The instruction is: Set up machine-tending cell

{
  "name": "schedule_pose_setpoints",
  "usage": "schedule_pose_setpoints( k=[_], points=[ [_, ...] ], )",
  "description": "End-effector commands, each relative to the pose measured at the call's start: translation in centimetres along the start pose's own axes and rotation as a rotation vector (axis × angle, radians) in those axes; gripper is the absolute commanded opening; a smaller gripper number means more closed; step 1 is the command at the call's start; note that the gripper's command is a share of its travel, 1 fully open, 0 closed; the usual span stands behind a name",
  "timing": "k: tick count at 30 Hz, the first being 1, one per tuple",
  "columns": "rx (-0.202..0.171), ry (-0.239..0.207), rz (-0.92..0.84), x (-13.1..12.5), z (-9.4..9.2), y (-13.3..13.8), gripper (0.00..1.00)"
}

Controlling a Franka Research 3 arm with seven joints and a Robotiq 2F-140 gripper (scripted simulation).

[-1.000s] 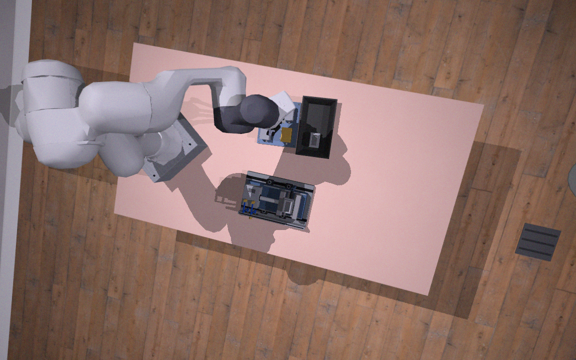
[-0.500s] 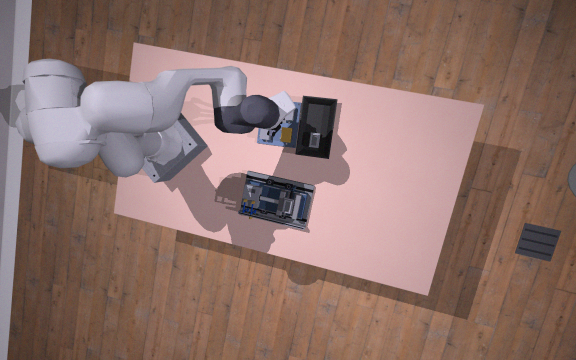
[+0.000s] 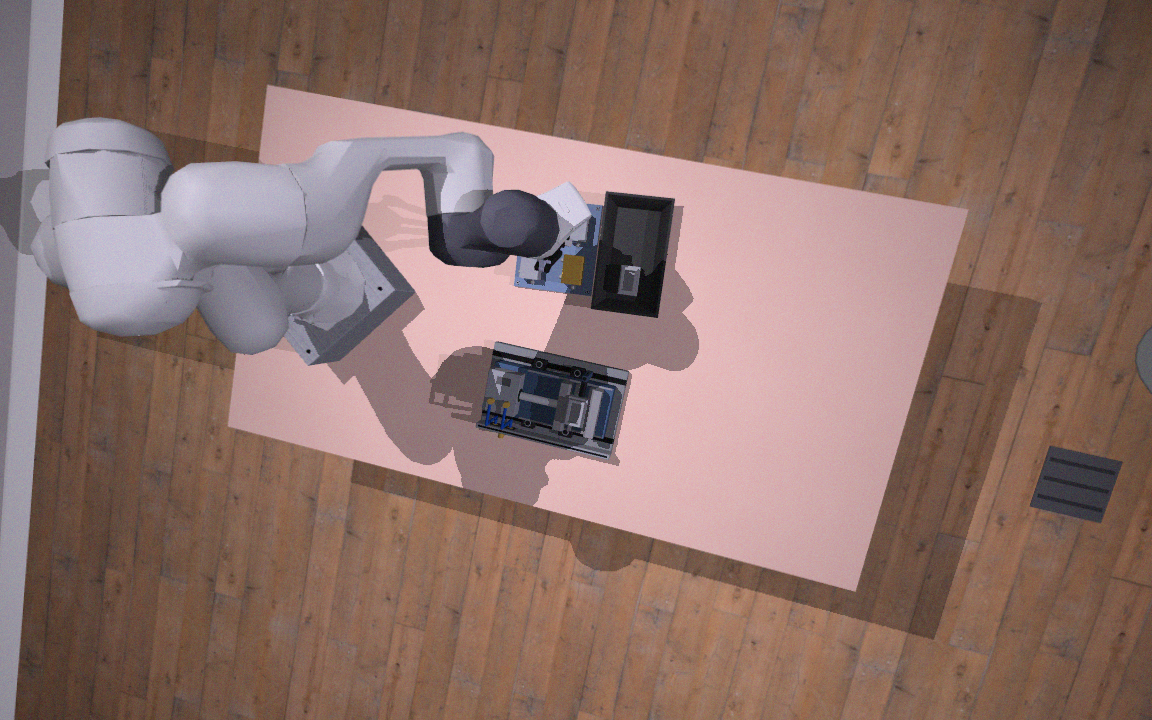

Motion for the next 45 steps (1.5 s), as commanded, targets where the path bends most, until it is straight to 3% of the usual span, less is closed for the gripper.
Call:
schedule_pose_setpoints(
  k=[1, 28, 45],
  points=[
    [0.002, 0.0, -0.002, 0.0, 0.0, 0.0, 0.0],
    [0.002, 0.0, -0.002, 0.0, -0.5, 0.0, 0.0],
    [0.002, 0.0, -0.002, 0.0, -4.0, 0.0, 0.0]
  ],
)
Point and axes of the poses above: the point where the finger pads meet when closed, its own z axis out along the fingers, its own y axis across the jaws, x = y × z, the point moved 2 cm from there along -z, back along the fingers, and after that the axes turned 13 degrees about z, right-handed, at the moved point
